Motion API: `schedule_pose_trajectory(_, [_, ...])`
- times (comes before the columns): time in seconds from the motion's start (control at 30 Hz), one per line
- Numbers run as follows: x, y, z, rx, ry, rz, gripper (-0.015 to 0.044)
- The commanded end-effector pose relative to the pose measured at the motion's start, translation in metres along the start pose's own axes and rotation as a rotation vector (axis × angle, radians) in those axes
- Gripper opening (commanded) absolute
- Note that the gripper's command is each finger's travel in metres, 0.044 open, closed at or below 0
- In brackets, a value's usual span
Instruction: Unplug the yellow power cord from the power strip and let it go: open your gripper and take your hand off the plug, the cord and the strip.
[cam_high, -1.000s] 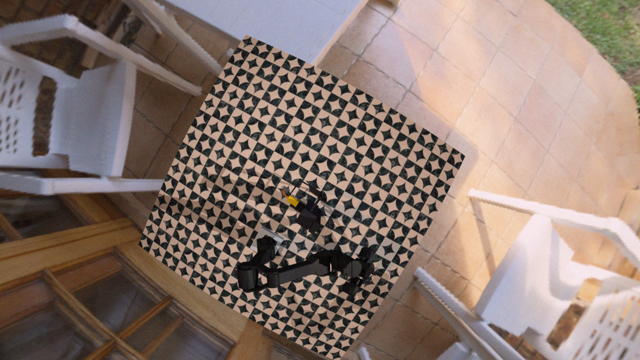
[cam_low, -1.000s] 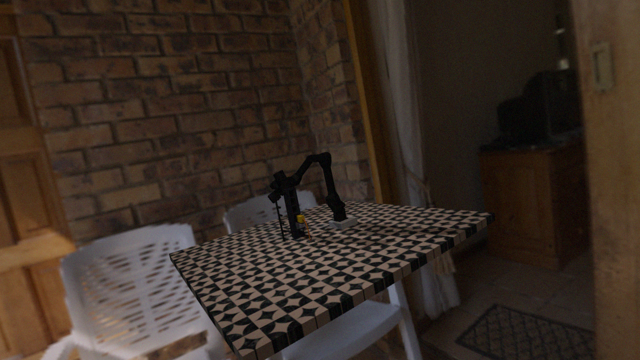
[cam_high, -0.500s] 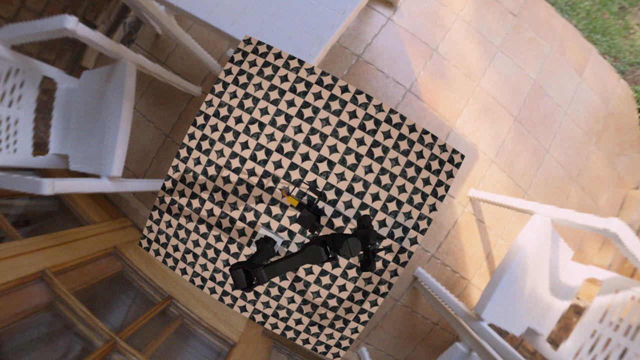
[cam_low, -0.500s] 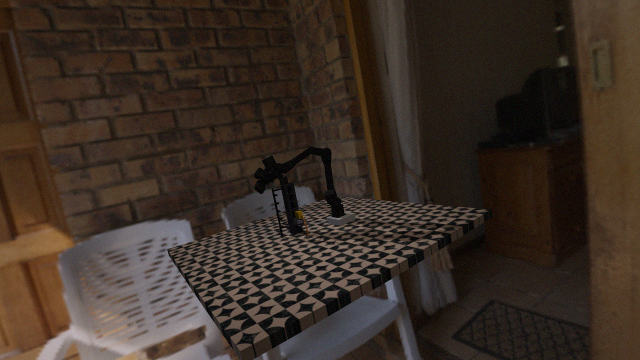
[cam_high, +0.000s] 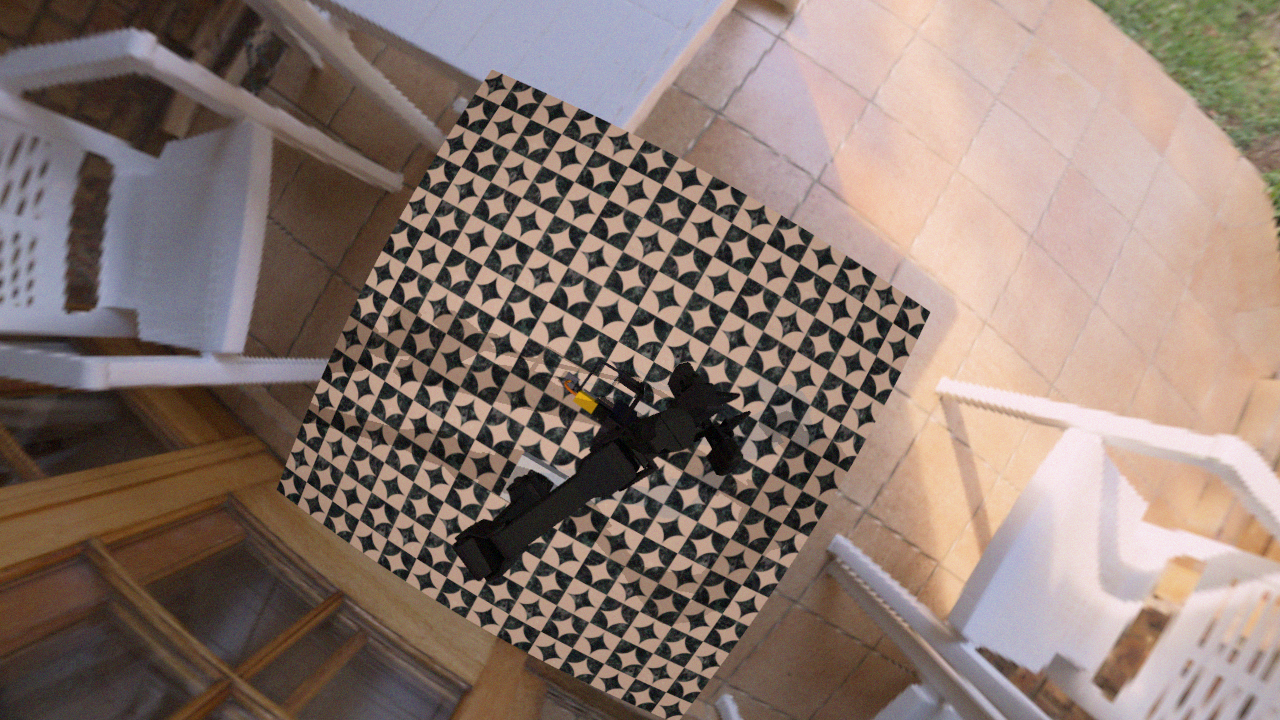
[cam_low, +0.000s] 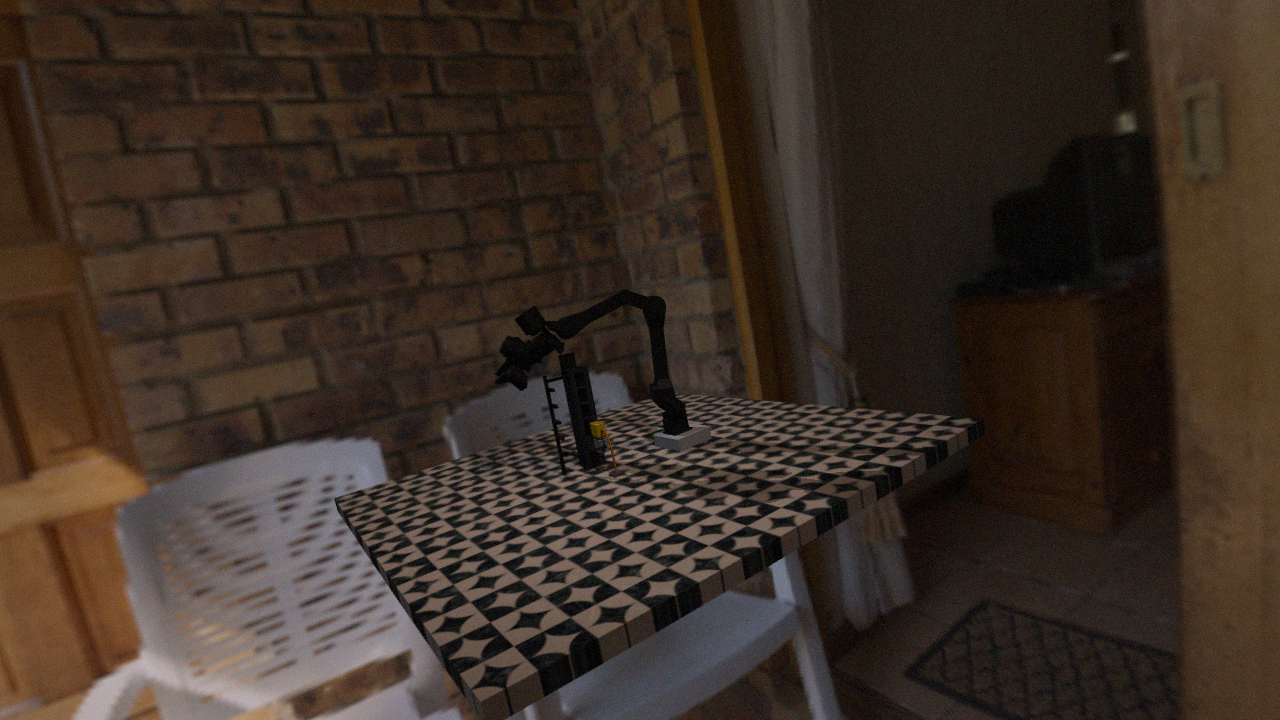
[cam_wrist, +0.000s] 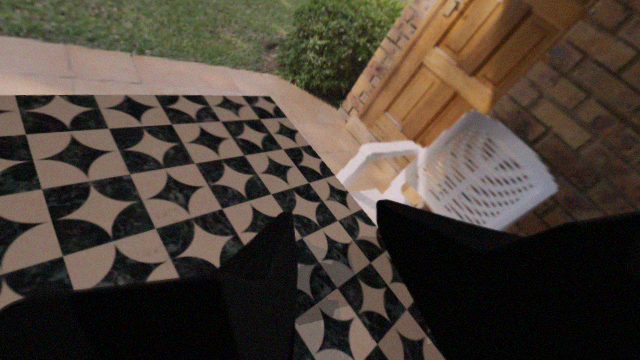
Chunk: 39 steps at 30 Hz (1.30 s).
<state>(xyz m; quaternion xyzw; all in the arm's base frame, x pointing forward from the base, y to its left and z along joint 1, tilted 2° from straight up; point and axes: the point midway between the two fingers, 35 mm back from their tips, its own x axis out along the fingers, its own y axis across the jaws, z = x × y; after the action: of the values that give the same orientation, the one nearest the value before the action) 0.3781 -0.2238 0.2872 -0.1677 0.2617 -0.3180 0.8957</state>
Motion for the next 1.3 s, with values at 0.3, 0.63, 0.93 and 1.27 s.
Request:
schedule_pose_trajectory(0.3, [-0.055,0.132,0.014,-0.295,-0.01,0.394,0.016])
schedule_pose_trajectory(0.63, [-0.113,0.201,-0.027,-0.631,0.044,0.679,0.016])
schedule_pose_trajectory(0.93, [-0.143,0.22,-0.07,-0.909,0.088,0.865,0.016])
schedule_pose_trajectory(1.27, [-0.209,0.205,-0.153,-1.512,0.17,1.293,0.016])
